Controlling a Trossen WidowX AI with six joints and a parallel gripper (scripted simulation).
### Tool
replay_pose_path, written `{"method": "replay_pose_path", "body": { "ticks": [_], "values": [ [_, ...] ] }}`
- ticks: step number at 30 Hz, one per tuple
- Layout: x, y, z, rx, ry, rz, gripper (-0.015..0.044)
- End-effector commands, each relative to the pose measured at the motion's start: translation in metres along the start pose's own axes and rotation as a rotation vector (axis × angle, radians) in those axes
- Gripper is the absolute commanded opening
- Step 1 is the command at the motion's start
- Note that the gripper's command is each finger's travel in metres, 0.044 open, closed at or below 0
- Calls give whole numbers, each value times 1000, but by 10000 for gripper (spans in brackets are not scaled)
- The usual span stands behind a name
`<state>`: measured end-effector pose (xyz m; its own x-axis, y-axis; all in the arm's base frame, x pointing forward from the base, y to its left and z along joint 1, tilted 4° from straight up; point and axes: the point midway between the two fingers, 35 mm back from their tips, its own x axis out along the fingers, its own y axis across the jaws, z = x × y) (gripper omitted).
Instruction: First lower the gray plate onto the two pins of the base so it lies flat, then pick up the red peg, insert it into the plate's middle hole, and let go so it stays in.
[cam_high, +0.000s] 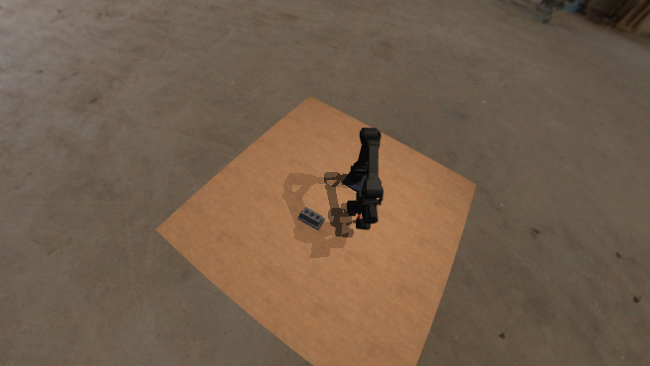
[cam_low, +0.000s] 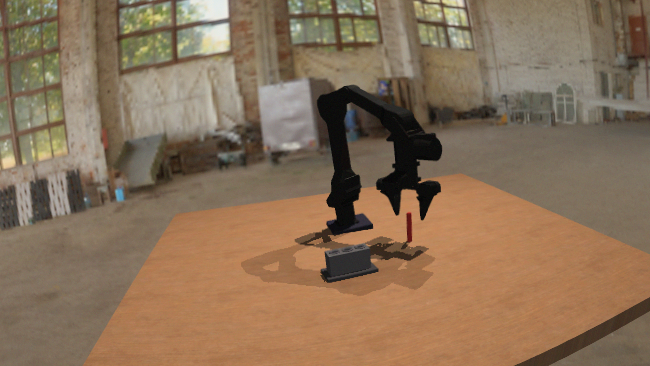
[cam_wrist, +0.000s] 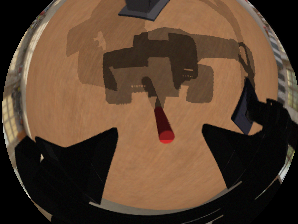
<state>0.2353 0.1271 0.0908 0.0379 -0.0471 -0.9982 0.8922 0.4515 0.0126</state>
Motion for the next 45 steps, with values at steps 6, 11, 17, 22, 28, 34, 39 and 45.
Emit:
{"method": "replay_pose_path", "body": {
  "ticks": [6, 11, 17, 22, 28, 34, 39, 45],
  "values": [
    [17, -2, 0, -4, 0, -10, 440],
    [25, -2, 0, -4, 0, -10, 440],
    [27, -2, 0, -4, 0, -10, 361],
    [27, -2, 0, -4, 0, -10, 230],
    [27, -2, 0, -4, 0, -10, 72],
    [27, -2, 0, -4, 0, -10, 13],
    [27, -2, 0, -4, 0, -10, 0],
    [14, 0, 0, -4, 0, -10, 0]
  ]
}}
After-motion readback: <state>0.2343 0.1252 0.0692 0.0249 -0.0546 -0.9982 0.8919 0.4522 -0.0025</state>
